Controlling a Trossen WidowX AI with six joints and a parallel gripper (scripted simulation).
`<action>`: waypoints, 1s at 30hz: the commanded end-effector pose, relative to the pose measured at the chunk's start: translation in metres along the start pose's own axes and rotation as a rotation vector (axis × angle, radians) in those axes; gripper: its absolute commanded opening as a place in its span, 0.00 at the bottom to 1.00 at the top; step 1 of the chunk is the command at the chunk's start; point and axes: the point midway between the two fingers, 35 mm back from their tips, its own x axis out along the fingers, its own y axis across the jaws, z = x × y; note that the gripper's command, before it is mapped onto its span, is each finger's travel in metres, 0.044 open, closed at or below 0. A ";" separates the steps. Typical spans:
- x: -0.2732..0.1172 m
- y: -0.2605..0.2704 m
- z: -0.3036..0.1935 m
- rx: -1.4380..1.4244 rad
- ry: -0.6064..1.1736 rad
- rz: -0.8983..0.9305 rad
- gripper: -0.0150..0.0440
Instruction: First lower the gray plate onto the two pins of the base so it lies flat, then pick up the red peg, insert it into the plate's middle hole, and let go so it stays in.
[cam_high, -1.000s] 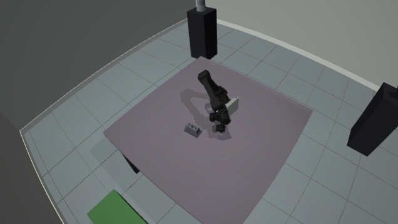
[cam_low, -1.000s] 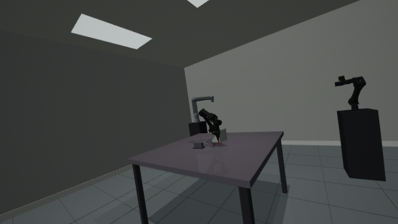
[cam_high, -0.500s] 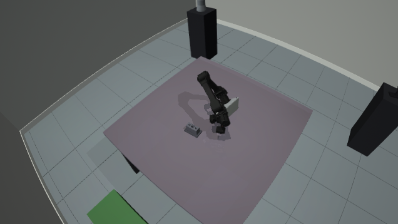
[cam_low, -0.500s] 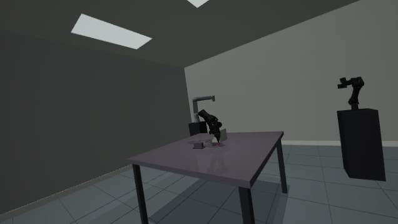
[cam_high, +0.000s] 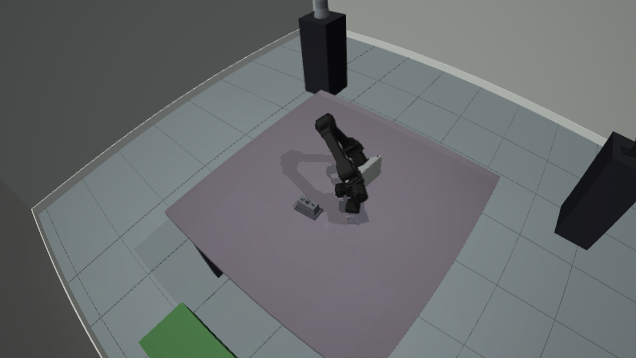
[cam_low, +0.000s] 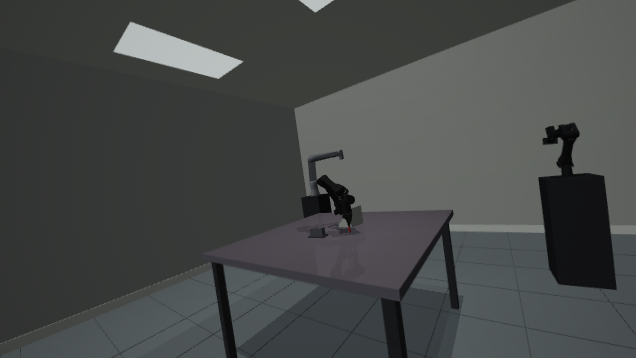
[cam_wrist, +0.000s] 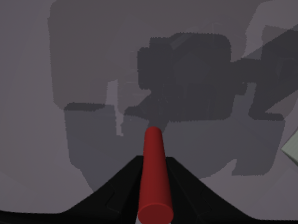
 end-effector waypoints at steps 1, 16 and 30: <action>0.001 0.000 0.000 -0.005 -0.004 0.001 0.25; -0.001 0.000 0.000 -0.006 -0.004 0.001 0.25; -0.041 0.006 -0.001 -0.006 -0.001 0.002 0.25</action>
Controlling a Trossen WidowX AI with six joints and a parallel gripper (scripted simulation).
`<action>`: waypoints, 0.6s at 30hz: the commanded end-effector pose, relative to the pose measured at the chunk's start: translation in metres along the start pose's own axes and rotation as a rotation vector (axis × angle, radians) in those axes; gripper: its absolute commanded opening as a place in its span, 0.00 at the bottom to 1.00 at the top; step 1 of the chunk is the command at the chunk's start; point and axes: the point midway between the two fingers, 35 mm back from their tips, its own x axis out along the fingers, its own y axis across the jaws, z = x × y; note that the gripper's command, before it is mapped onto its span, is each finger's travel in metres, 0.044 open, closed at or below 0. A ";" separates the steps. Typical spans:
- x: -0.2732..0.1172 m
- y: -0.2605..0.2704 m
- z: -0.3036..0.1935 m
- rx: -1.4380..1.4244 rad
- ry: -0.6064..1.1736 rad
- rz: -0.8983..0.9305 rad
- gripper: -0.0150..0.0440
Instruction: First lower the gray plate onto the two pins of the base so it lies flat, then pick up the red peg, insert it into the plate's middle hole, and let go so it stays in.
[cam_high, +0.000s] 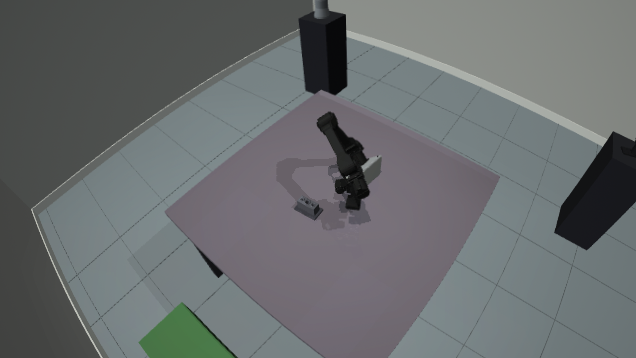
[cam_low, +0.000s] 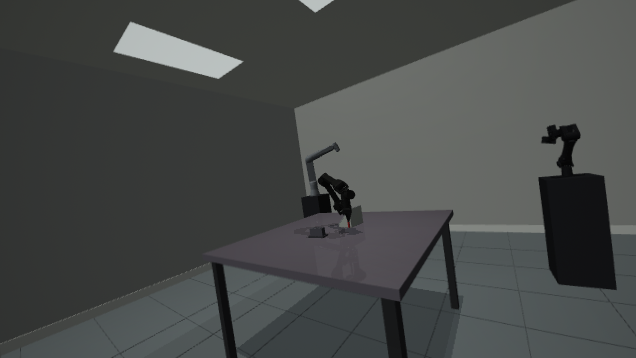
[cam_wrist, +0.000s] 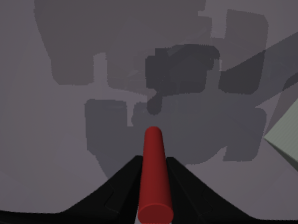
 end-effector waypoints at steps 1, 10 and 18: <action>-0.012 0.002 0.000 0.008 0.007 0.004 0.25; -0.041 0.004 0.000 0.008 0.007 0.004 0.25; -0.041 0.008 0.011 0.000 0.006 0.005 0.25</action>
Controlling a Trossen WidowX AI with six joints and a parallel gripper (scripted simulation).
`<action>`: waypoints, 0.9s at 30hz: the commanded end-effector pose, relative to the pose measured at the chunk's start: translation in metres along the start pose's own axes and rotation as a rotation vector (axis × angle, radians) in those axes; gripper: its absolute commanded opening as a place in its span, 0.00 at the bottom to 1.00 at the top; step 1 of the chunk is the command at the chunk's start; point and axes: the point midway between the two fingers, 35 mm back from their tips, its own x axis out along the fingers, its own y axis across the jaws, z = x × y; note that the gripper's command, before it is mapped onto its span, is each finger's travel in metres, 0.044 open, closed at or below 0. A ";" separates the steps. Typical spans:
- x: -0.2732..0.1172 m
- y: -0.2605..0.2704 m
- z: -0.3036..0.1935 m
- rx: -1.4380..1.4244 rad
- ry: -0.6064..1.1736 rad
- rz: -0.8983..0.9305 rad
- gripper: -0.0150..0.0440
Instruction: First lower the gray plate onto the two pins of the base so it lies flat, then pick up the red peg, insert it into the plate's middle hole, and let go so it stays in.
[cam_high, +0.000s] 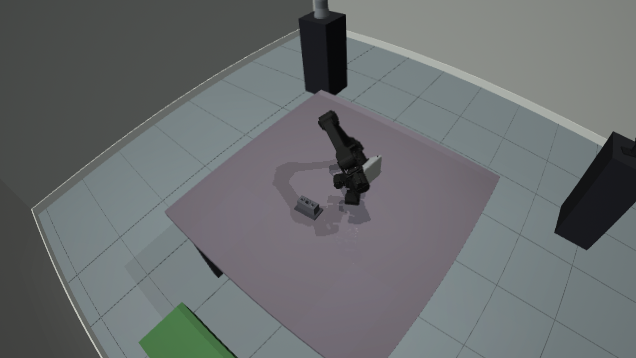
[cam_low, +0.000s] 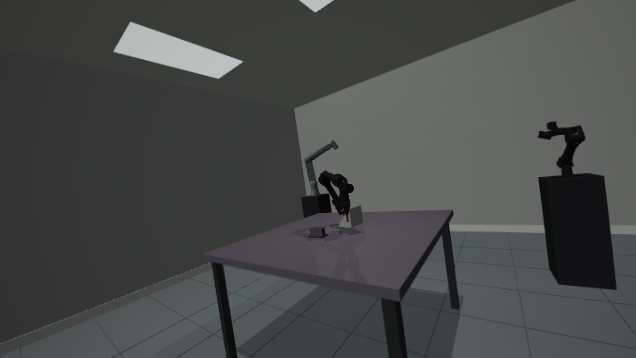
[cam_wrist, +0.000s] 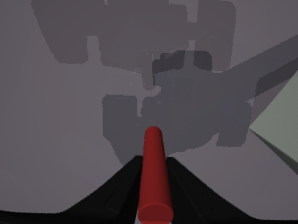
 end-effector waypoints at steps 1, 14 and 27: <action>-0.001 0.003 0.010 -0.001 0.000 0.003 0.25; -0.005 0.015 0.045 -0.002 0.008 0.010 0.25; -0.006 0.019 0.073 0.033 0.030 0.012 0.25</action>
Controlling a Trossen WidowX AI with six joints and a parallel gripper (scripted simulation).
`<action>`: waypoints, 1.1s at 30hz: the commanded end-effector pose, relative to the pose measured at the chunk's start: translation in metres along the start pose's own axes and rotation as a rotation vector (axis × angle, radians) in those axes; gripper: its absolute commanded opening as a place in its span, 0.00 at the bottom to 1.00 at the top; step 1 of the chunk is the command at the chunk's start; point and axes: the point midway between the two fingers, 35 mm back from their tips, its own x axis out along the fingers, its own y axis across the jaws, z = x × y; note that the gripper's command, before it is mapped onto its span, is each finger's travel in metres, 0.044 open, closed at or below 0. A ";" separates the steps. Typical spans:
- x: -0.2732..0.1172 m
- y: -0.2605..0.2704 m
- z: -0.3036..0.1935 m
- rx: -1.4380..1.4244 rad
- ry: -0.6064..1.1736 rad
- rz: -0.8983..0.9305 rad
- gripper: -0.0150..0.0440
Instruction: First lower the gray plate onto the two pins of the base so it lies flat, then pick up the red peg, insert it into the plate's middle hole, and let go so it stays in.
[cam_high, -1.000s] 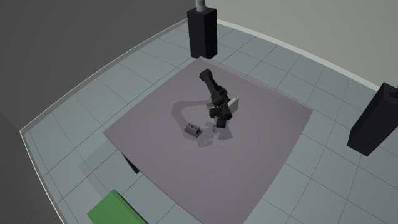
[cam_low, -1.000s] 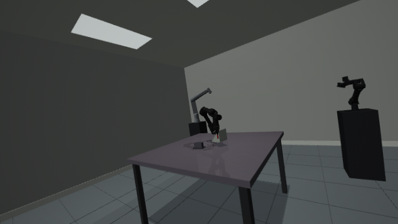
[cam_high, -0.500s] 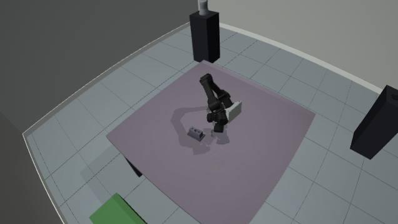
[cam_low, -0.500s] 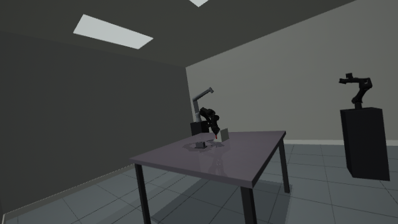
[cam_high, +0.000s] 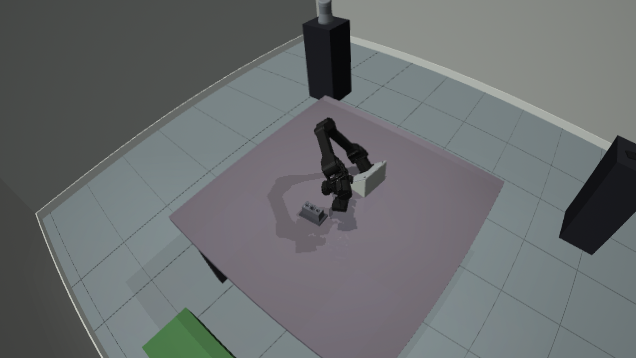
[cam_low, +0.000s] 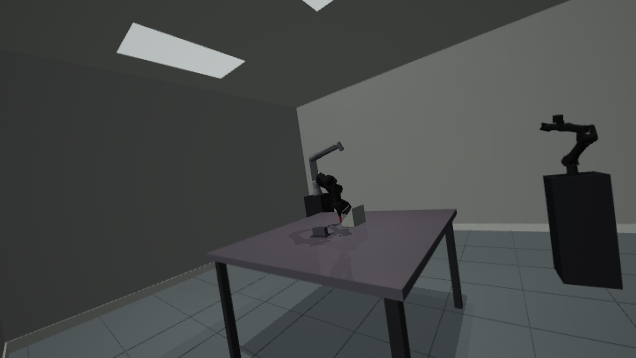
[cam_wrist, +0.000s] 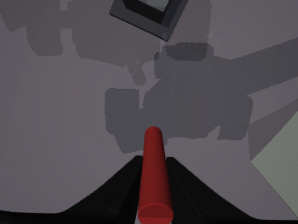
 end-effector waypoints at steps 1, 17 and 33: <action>-0.003 0.002 0.009 0.001 0.000 0.008 0.25; -0.003 0.007 0.054 -0.006 -0.001 0.008 0.25; -0.004 0.005 0.104 -0.014 -0.020 0.005 0.25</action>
